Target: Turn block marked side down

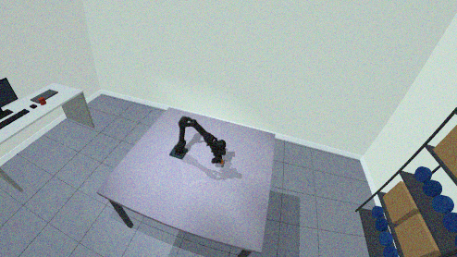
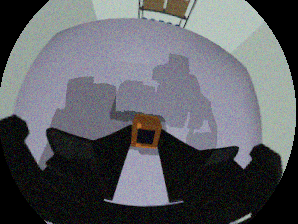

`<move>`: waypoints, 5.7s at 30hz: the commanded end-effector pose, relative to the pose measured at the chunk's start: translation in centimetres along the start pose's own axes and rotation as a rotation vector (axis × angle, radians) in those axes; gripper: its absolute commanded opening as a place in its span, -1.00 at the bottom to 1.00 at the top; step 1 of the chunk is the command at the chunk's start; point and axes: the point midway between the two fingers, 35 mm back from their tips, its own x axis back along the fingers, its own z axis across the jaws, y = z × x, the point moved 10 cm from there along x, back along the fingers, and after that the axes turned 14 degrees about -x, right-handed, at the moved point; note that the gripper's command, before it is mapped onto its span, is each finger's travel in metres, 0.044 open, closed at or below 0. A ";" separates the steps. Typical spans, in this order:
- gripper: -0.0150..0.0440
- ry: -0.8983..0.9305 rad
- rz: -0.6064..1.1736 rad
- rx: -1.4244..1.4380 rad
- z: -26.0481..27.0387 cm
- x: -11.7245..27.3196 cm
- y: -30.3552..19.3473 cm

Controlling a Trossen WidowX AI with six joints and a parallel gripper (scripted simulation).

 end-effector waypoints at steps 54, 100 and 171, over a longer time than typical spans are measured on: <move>-0.49 0.135 -0.566 -0.004 -1.7 -3.9 -6.9; 1.00 0.135 -0.566 -0.004 -1.7 -3.9 -6.9; 1.00 -0.119 0.464 -0.006 1.7 -0.7 6.6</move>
